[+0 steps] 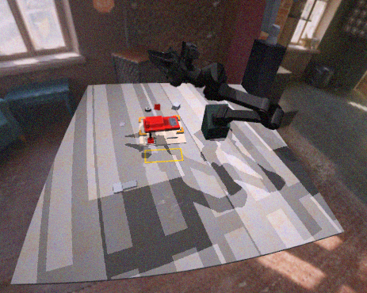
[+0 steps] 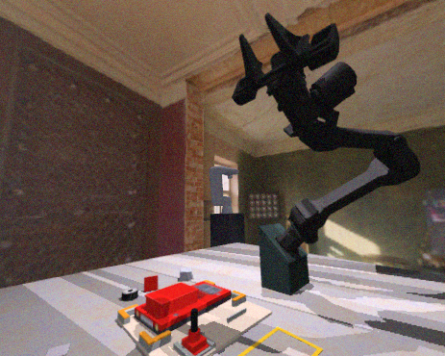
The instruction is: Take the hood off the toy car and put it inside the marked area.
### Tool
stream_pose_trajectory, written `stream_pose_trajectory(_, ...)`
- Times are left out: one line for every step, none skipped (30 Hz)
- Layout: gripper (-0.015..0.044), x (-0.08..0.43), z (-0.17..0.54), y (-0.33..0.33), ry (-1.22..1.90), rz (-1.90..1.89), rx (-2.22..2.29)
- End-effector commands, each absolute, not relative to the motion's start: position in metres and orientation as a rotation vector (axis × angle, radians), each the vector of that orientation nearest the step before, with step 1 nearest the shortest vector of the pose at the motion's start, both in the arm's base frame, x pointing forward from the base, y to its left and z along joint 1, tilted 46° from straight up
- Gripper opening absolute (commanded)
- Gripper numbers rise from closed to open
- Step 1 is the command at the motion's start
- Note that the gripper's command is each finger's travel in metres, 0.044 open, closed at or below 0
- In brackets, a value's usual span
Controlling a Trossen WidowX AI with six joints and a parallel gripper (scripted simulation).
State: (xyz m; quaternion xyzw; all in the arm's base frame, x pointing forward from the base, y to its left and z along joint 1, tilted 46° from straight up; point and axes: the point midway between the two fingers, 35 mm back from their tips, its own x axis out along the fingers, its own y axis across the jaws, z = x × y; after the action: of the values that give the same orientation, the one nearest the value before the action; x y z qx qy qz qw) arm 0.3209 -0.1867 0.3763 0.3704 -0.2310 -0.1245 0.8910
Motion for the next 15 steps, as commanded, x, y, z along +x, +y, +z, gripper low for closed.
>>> stream_pose_trajectory(0.0246, 0.322, 0.375, -0.187, -0.471, -0.262, 0.766)
stream_pose_trajectory(0.0272, 0.326, 0.37, -0.189, -0.446, -0.272, 0.759)
stream_pose_trajectory(0.0298, 0.332, 0.361, -0.192, -0.403, -0.288, 0.747)
stream_pose_trajectory(0.0325, 0.34, 0.35, -0.196, -0.352, -0.306, 0.732)
stream_pose_trajectory(0.0351, 0.347, 0.339, -0.199, -0.3, -0.322, 0.717)
stream_pose_trajectory(0.0377, 0.353, 0.328, -0.202, -0.248, -0.335, 0.702)
stream_pose_trajectory(0.0403, 0.359, 0.317, -0.205, -0.196, -0.347, 0.687)
stream_pose_trajectory(0.043, 0.364, 0.306, -0.207, -0.144, -0.357, 0.672)
stream_pose_trajectory(0.044, 0.37, 0.294, -0.209, -0.092, -0.365, 0.658)
stream_pose_trajectory(0.044, 0.374, 0.282, -0.211, -0.04, -0.371, 0.644)
stream_pose_trajectory(0.044, 0.379, 0.27, -0.213, 0.015, -0.375, 0.629)
stream_pose_trajectory(0.044, 0.383, 0.258, -0.214, 0.069, -0.377, 0.615)
stream_pose_trajectory(0.044, 0.387, 0.245, -0.215, 0.123, -0.378, 0.601)
stream_pose_trajectory(0.044, 0.39, 0.233, -0.216, 0.177, -0.376, 0.587)
stream_pose_trajectory(0.044, 0.392, 0.22, -0.216, 0.231, -0.372, 0.574)
